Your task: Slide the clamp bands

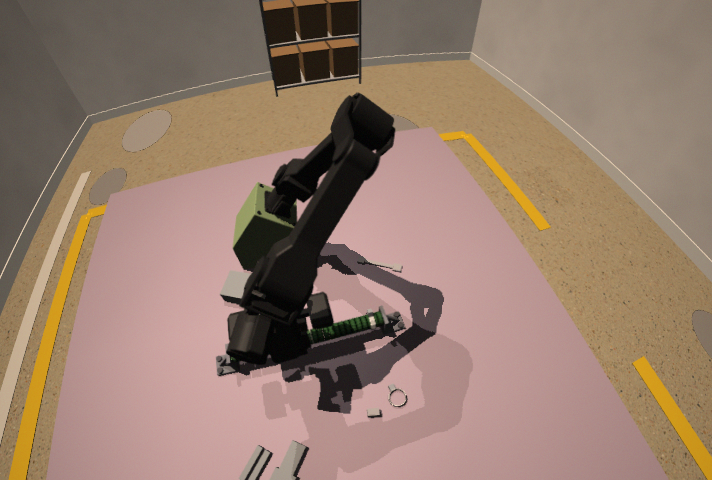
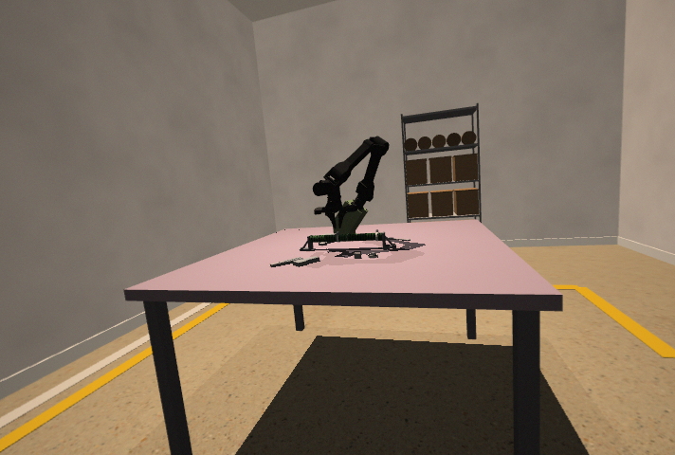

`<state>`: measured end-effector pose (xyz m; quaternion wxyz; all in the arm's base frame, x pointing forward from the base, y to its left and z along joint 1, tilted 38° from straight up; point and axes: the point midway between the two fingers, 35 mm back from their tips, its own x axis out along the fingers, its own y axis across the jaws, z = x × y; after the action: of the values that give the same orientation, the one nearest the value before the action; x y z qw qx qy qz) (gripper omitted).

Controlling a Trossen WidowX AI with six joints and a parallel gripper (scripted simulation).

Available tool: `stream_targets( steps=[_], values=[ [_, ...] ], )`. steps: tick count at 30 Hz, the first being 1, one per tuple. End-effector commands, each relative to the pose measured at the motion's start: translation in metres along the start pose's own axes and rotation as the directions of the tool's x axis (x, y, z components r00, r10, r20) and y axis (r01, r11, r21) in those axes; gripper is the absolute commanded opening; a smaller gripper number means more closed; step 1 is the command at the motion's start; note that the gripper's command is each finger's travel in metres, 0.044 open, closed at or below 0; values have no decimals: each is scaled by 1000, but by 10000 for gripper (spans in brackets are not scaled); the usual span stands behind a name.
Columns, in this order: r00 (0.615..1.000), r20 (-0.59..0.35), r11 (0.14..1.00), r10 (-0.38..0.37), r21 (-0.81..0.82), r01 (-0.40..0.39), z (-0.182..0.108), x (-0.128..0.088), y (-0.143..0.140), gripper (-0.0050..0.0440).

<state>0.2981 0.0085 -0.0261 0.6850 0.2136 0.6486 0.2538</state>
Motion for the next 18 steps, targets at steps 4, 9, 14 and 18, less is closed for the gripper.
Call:
stream_targets(
  steps=[4, 9, 14, 18],
  values=[
    [1000, 20, 1000, -10, -12, 10, 4, -27, 0, 90],
    [1000, 20, 1000, -10, -12, 10, 4, -27, 0, 90],
    [1000, 19, 1000, -5, -6, 5, 3, -25, 0, 210],
    [1000, 19, 1000, -5, -6, 5, 3, -25, 0, 306]
  ],
)
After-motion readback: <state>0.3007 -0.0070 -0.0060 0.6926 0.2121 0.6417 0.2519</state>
